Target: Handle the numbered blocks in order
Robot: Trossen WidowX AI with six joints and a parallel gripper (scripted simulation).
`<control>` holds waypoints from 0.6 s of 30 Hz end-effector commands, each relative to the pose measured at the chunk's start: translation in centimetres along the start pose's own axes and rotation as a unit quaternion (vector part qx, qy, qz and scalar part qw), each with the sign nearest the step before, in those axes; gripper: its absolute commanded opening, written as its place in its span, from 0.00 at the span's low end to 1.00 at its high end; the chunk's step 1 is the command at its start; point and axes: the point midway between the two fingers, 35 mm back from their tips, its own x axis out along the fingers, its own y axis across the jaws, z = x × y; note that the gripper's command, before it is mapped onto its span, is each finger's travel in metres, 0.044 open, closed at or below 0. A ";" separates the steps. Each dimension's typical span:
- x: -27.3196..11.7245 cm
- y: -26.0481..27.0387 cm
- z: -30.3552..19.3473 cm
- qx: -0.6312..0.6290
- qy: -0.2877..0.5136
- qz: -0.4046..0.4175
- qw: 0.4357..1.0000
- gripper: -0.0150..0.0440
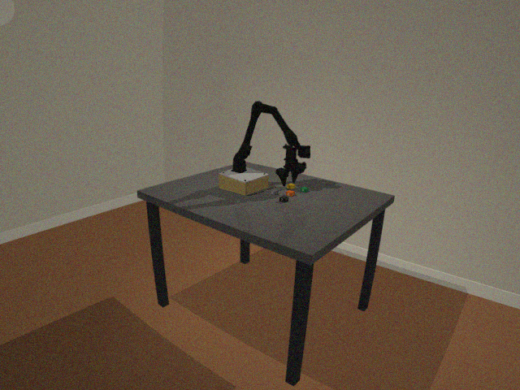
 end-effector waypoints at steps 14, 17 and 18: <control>-10.8 0.1 0.2 0.000 -0.010 0.006 1.000 0.49; -10.8 0.1 0.2 0.000 -0.010 0.006 1.000 0.46; -10.8 0.1 0.2 0.000 -0.010 0.006 1.000 0.46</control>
